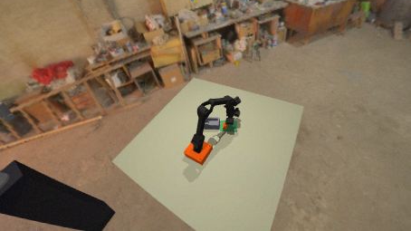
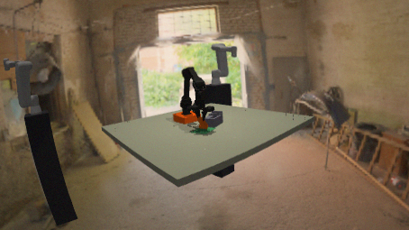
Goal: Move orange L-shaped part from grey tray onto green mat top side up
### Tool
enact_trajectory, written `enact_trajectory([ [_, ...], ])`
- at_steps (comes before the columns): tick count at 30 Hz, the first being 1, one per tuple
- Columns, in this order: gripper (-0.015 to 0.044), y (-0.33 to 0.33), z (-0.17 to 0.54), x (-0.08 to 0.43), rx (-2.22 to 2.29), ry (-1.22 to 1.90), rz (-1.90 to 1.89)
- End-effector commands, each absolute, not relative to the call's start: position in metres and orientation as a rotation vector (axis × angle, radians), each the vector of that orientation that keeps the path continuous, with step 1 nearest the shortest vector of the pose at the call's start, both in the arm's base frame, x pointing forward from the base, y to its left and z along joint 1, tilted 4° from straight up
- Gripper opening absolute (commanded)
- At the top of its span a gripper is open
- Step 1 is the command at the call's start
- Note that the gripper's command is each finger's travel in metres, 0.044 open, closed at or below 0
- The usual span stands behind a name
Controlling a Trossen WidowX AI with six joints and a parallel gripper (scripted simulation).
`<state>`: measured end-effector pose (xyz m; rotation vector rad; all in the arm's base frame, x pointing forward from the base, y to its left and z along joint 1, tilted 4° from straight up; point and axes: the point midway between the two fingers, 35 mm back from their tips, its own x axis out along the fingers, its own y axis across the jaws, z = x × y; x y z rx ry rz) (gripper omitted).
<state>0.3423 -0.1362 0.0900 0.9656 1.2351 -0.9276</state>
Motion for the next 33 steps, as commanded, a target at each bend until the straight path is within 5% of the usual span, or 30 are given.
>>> enact_trajectory([
  [1, 0.0000, -0.136, 0.090, 0.342, 0.966, 1.235, -0.928],
  [16, 0.0394, -0.136, 0.130, 0.341, 0.965, 1.236, -0.924],
  [33, 0.0400, -0.133, 0.171, 0.335, 0.966, 1.226, -0.925],
])
